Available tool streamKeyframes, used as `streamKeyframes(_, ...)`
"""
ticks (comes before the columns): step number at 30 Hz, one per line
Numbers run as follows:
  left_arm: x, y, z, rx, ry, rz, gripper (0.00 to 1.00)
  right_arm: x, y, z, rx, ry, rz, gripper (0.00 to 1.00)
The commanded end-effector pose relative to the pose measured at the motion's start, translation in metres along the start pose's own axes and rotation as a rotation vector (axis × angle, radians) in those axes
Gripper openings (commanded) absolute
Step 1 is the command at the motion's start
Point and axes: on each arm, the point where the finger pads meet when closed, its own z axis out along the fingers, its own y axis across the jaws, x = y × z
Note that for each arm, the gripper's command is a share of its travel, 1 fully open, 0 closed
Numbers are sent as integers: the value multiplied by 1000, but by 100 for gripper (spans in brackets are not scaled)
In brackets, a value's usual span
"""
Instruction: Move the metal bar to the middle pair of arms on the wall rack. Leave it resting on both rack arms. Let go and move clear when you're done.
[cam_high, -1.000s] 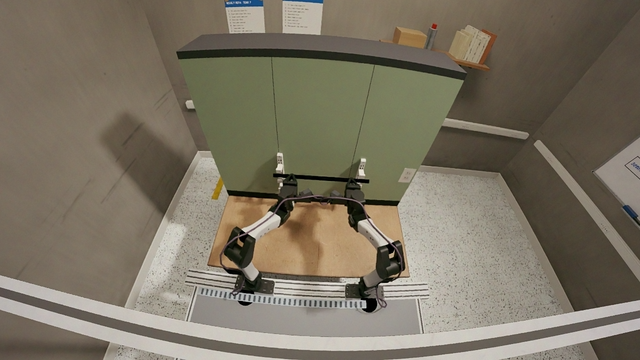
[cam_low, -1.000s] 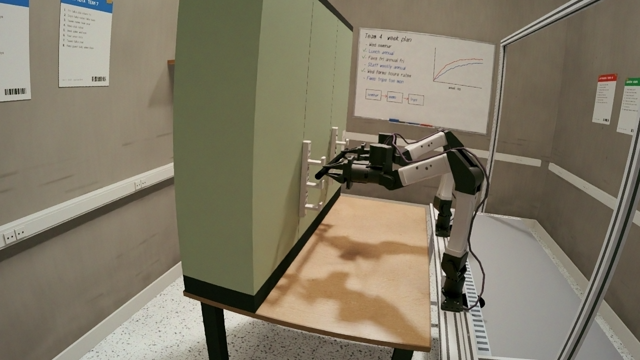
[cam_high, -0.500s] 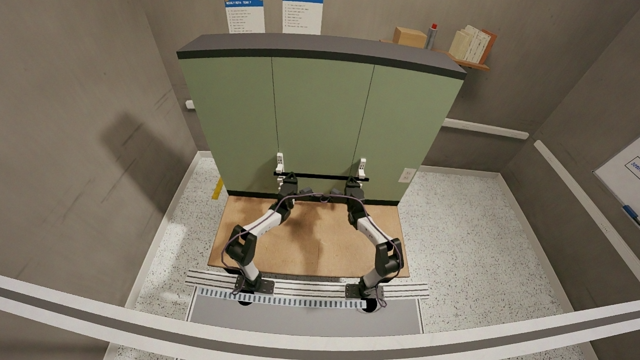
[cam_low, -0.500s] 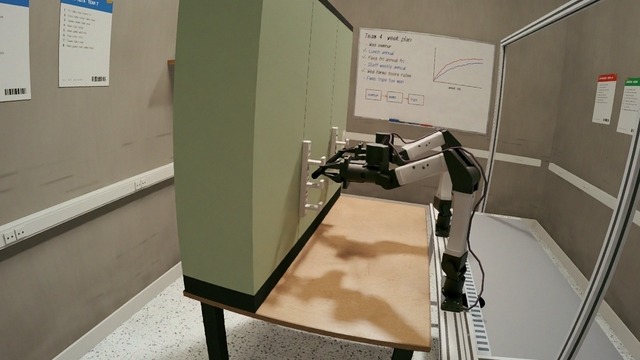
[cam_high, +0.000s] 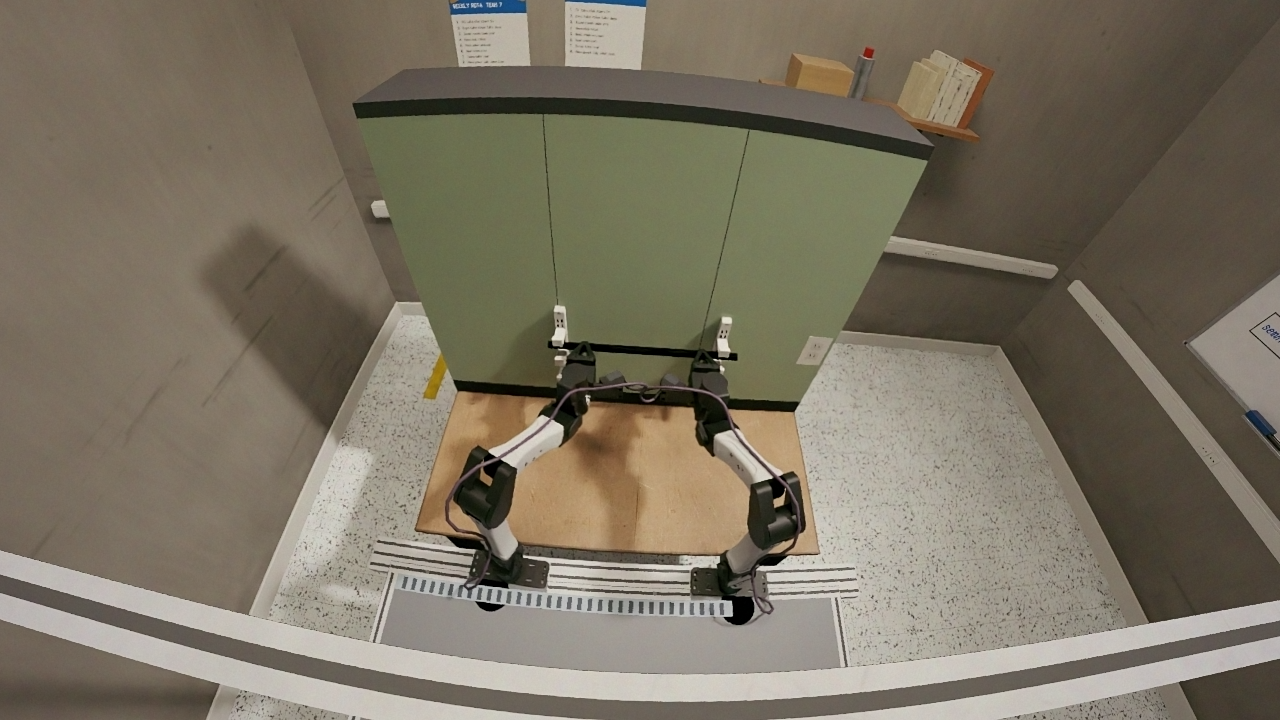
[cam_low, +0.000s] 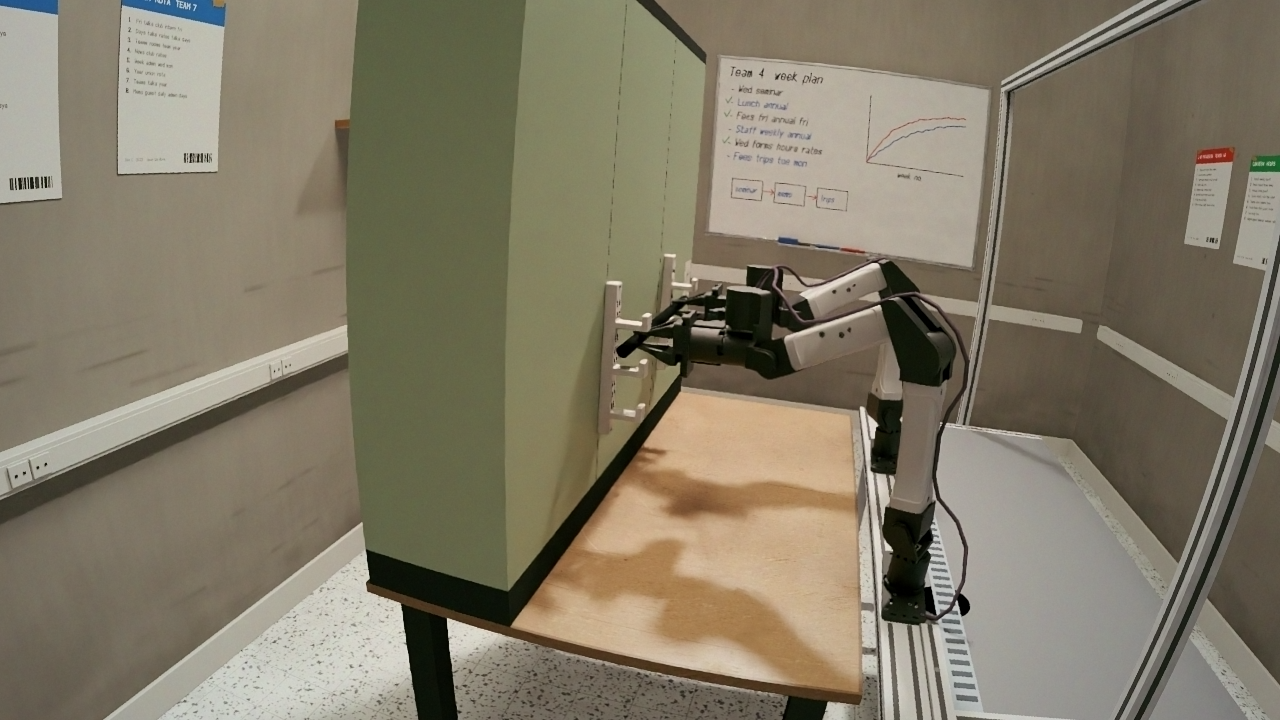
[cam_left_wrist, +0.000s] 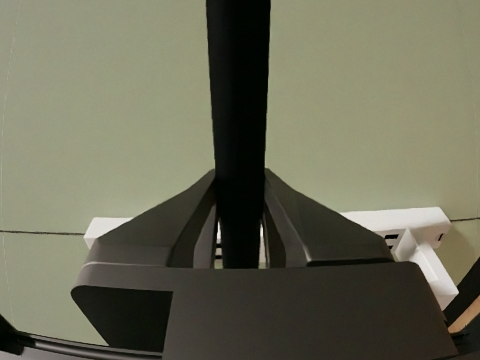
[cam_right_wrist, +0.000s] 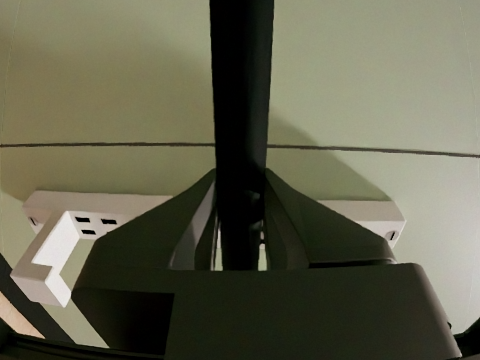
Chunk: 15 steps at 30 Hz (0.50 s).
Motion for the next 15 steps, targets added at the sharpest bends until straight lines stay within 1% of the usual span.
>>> streamKeyframes(1,-1,11,5,-33,-2,-3,0,1,-8,4,27,-5,9,0)
streamKeyframes(15,0,4,5,-33,-2,-3,0,1,-1,4,27,-5,9,0)
